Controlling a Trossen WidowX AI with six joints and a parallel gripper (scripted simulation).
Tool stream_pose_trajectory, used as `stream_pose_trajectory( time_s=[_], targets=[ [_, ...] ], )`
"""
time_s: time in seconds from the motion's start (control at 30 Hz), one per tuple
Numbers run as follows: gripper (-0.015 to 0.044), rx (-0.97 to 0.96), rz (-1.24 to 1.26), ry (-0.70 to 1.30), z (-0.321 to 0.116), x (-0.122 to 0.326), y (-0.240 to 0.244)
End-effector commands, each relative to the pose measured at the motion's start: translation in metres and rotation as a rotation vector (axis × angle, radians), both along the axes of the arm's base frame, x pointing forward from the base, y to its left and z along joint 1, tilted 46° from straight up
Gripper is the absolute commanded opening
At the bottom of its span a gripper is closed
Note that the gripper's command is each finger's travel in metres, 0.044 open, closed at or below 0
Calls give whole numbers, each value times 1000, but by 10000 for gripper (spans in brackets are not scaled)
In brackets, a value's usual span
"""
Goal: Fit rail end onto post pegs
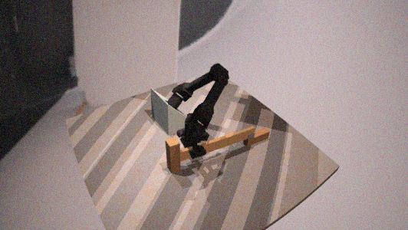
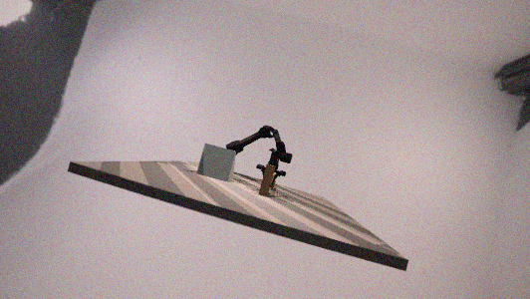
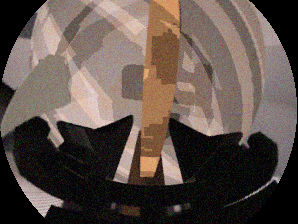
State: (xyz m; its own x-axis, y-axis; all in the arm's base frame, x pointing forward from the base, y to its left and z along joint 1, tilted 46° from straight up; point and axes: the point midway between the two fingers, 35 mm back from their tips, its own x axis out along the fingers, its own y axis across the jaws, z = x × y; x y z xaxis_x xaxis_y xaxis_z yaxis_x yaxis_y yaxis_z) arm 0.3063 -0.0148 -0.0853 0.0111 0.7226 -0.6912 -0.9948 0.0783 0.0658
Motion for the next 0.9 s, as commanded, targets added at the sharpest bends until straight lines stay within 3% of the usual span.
stream_pose_trajectory(
  time_s=[0.0, 0.13, 0.3, 0.47, 0.87],
  targets=[
    [341, -1, -1, -1, 0, 0, 0],
    [440, -1, -1, -1, 0, 0, 0],
    [440, -1, -1, -1, 3, 0, 0],
    [440, -6, -7, -7, 43, 2, -1],
    [440, -6, -7, -7, 43, 2, -1]
  ],
)
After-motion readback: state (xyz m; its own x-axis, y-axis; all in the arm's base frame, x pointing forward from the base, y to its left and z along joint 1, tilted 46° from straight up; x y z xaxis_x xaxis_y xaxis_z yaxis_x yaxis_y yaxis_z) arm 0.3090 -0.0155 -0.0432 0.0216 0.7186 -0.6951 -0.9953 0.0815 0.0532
